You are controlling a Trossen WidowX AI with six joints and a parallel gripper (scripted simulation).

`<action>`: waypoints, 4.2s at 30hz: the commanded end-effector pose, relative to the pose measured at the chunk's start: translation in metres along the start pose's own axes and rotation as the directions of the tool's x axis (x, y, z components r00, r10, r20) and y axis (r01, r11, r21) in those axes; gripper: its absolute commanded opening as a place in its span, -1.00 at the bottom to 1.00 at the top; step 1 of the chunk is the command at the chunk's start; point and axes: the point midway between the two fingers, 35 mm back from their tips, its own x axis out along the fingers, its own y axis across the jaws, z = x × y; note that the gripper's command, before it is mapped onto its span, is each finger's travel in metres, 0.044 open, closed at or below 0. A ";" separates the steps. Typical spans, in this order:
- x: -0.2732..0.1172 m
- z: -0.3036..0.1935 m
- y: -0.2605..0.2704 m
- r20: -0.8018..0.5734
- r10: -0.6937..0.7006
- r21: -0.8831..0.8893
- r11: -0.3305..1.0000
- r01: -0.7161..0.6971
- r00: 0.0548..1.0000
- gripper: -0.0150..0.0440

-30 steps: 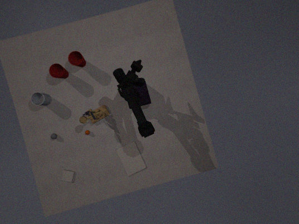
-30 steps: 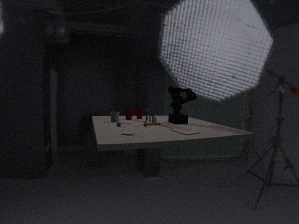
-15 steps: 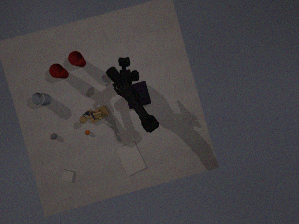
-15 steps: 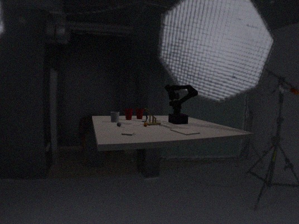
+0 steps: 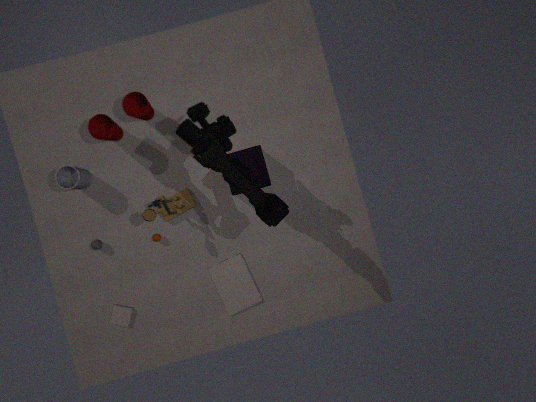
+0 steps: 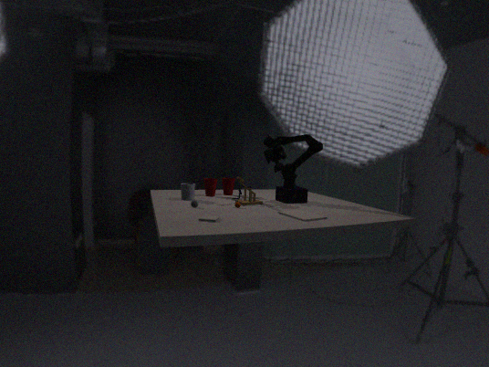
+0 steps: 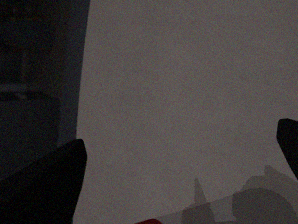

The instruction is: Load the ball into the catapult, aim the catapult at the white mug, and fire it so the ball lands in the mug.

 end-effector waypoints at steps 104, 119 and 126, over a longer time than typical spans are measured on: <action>-0.170 -0.289 -0.133 -0.321 -0.648 0.157 -0.756 -0.636 0.691 0.56; -0.170 -0.289 -0.133 -0.321 -0.648 0.157 -0.756 -0.636 0.691 -0.49; -0.170 -0.289 -0.133 -0.321 -0.648 0.157 -0.756 -0.636 0.691 -0.49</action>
